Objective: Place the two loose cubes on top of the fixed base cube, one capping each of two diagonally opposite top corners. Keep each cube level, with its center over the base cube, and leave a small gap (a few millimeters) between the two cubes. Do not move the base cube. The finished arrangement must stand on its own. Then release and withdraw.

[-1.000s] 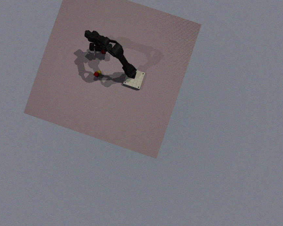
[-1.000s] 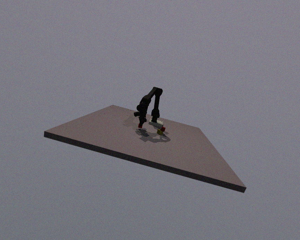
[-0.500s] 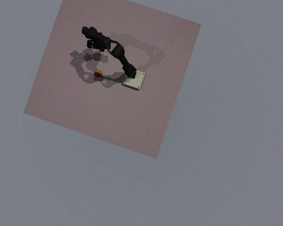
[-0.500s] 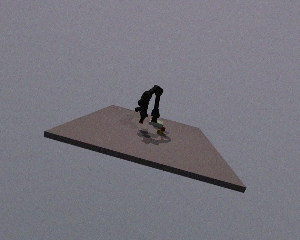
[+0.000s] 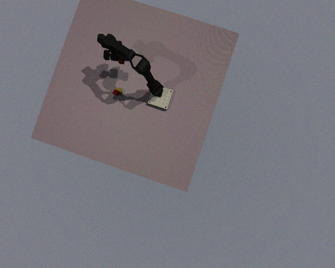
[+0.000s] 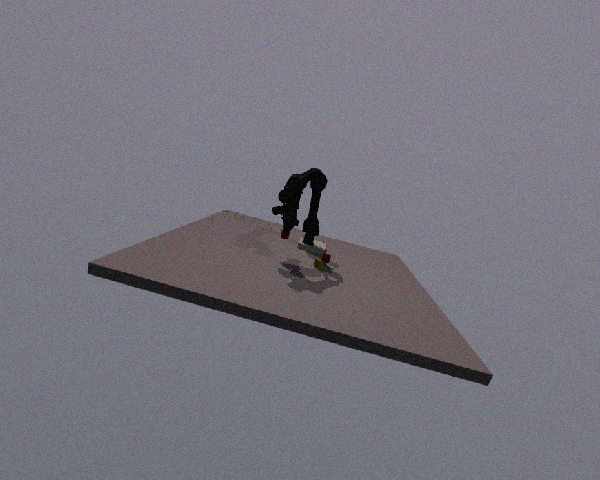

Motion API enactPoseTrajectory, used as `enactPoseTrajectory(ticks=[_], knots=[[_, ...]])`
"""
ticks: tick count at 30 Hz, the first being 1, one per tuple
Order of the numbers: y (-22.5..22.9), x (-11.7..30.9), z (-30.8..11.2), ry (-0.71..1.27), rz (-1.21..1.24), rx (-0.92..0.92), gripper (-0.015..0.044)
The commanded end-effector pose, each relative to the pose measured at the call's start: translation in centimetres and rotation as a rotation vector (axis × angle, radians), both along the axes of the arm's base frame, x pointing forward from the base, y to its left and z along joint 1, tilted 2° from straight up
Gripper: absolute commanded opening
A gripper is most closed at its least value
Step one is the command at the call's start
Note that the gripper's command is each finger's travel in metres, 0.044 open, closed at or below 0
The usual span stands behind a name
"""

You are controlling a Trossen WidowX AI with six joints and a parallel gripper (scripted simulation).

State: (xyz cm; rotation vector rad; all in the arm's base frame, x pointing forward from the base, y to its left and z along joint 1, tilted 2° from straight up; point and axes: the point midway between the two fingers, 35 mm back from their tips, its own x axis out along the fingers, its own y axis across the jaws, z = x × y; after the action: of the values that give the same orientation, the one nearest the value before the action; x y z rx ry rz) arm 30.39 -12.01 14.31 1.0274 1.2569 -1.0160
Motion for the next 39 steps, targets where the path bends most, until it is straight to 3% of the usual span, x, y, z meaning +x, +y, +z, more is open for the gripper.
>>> enactPoseTrajectory(ticks=[1, 39], knots=[[0.7, 0.2, 0.4, -0.004, 0.096, -0.005, 0.0105], [12.0, 0.1, -0.2, 0.034, 1.767, -0.081, 0.0105]])
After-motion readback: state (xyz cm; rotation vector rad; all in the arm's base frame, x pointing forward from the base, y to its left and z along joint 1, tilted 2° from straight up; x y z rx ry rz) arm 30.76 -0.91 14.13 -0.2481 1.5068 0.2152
